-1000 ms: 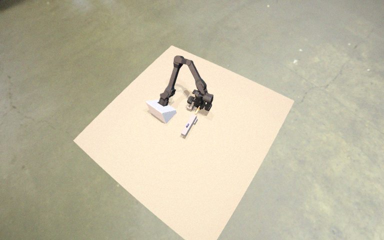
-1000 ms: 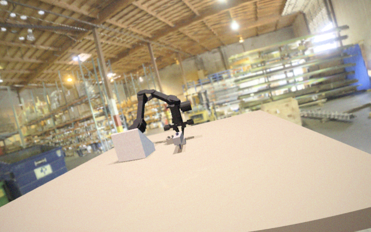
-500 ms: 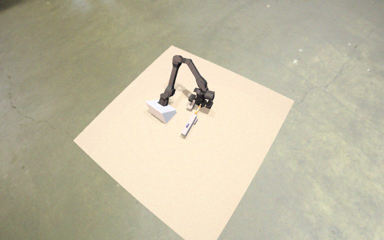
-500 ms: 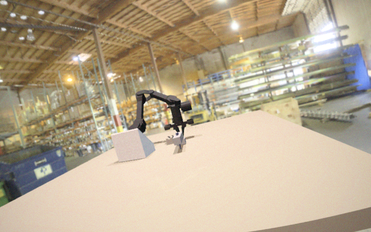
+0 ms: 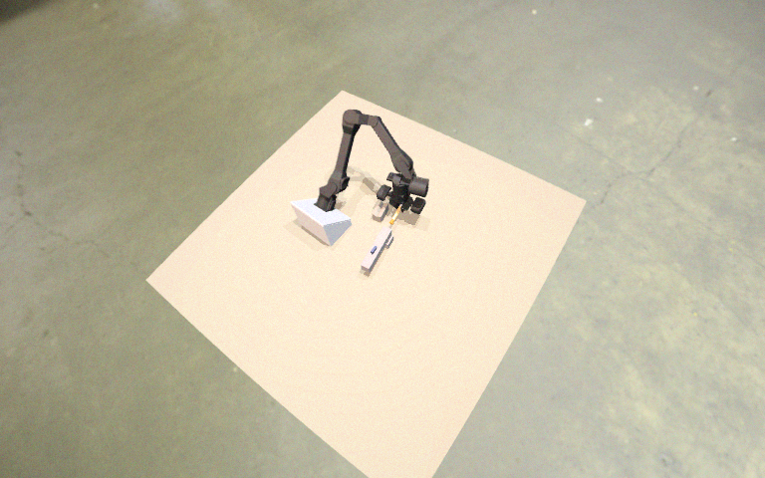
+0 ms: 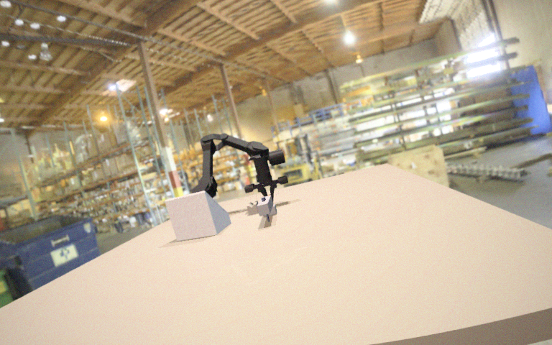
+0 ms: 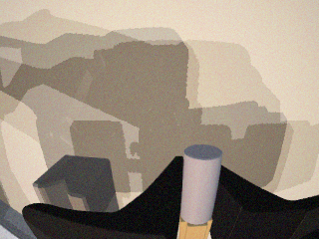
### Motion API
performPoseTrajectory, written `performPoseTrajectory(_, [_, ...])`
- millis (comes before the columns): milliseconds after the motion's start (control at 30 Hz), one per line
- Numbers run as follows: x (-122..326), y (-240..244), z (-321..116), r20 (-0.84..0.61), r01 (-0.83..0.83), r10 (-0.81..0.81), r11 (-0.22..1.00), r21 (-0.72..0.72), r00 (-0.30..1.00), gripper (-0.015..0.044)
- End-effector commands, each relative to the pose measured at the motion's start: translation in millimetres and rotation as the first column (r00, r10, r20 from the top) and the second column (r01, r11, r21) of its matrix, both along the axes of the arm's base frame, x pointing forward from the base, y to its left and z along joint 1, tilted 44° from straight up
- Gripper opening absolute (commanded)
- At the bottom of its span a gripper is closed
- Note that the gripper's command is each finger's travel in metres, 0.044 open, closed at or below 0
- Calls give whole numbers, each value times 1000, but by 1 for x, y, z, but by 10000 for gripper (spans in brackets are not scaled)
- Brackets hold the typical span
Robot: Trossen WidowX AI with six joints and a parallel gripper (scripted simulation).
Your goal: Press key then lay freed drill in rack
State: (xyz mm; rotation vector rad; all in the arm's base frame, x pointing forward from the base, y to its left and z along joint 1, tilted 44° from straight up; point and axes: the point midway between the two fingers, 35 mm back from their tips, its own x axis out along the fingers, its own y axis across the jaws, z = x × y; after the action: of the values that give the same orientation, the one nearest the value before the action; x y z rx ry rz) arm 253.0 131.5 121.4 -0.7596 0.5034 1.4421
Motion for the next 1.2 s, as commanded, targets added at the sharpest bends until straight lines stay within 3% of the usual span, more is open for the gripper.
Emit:
performPoseTrajectory(0, [0, -2, 2, 7, 3, -3, 1000, -4, 1000, 0])
performPoseTrajectory(1167, [-3, -13, 10, 6, 3, -3, 1000, -5, 1000, 0])
